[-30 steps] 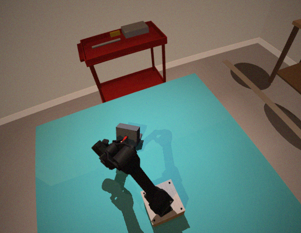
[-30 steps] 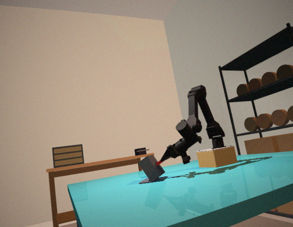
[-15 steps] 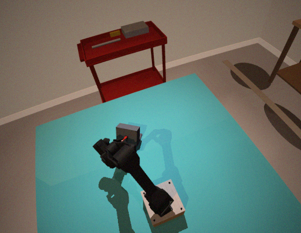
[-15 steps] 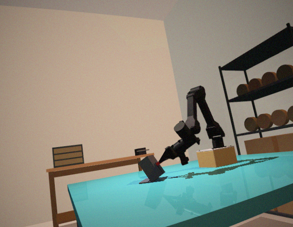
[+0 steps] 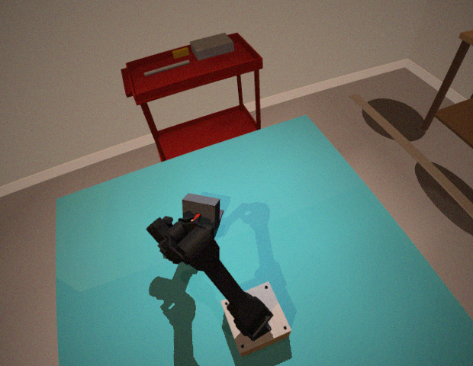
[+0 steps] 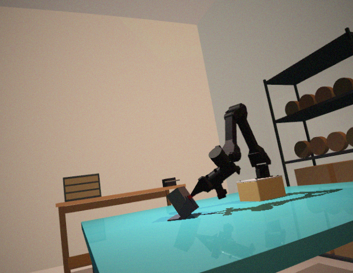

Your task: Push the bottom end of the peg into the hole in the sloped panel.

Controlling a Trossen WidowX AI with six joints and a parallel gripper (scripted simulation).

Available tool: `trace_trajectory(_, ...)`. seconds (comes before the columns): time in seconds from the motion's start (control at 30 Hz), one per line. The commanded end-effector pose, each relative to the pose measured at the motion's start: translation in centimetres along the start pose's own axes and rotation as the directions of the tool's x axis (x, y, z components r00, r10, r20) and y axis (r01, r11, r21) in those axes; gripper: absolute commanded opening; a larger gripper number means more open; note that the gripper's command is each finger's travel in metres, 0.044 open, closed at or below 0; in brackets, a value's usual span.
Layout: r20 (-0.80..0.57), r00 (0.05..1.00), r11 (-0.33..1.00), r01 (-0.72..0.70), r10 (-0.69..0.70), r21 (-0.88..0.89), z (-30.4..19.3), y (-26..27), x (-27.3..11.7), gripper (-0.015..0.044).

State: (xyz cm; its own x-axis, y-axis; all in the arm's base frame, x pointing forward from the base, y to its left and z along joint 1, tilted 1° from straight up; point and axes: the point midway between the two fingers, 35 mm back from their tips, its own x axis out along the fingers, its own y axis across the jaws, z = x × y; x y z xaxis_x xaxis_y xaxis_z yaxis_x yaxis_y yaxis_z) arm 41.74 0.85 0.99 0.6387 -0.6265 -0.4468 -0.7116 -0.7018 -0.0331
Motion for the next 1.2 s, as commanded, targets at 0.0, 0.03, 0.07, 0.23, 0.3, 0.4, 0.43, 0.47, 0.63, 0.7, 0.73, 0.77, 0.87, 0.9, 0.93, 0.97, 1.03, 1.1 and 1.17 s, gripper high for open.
trace_trajectory(0.0,0.000,1.000,1.000,0.000,0.000,0.000,0.0,0.0,0.0,0.0000)
trace_trajectory(0.03,0.000,1.000,1.000,0.000,0.000,0.000,0.0,0.0,0.0,0.0026)
trace_trajectory(0.07,0.000,1.000,1.000,0.000,0.000,0.000,0.0,0.0,0.0,0.0053)
trace_trajectory(0.23,0.000,1.000,1.000,0.000,0.000,0.000,0.0,0.0,0.0,0.0184)
trace_trajectory(0.3,0.000,1.000,1.000,0.000,0.000,0.000,0.0,0.0,0.0,0.0236)
trace_trajectory(0.4,0.000,1.000,1.000,0.000,0.000,0.000,0.0,0.0,0.0,0.0315)
trace_trajectory(0.43,0.000,1.000,1.000,0.000,0.000,0.000,0.0,0.0,0.0,0.0341)
trace_trajectory(0.47,0.000,1.000,1.000,0.000,0.000,0.000,0.0,0.0,-0.1,0.0368)
trace_trajectory(0.63,0.004,1.000,1.000,0.000,0.000,0.001,0.1,-0.1,-0.8,0.0440)
trace_trajectory(0.7,0.006,1.000,1.000,-0.001,0.001,0.002,0.1,-0.2,-1.2,0.0440)
trace_trajectory(0.73,0.006,1.000,1.000,-0.001,0.001,0.002,0.1,-0.2,-1.4,0.0440)
trace_trajectory(0.77,0.007,1.000,1.000,-0.001,0.001,0.002,0.1,-0.2,-1.6,0.0440)
trace_trajectory(0.87,0.009,1.000,1.000,-0.001,0.001,0.003,0.2,-0.3,-2.2,0.0440)
trace_trajectory(0.9,0.010,1.000,1.000,-0.001,0.001,0.003,0.2,-0.3,-2.3,0.0440)
trace_trajectory(0.93,0.011,1.000,1.000,-0.001,0.001,0.003,0.2,-0.3,-2.5,0.0440)
trace_trajectory(0.97,0.011,1.000,1.000,-0.001,0.001,0.003,0.3,-0.3,-2.7,0.0440)
trace_trajectory(1.03,0.013,1.000,1.000,-0.001,0.001,0.004,0.3,-0.4,-3.1,0.0440)
trace_trajectory(1.1,0.014,1.000,1.000,-0.002,0.002,0.004,0.3,-0.4,-3.4,0.0440)
trace_trajectory(1.17,0.015,1.000,1.000,-0.002,0.002,0.004,0.4,-0.4,-3.8,0.0440)
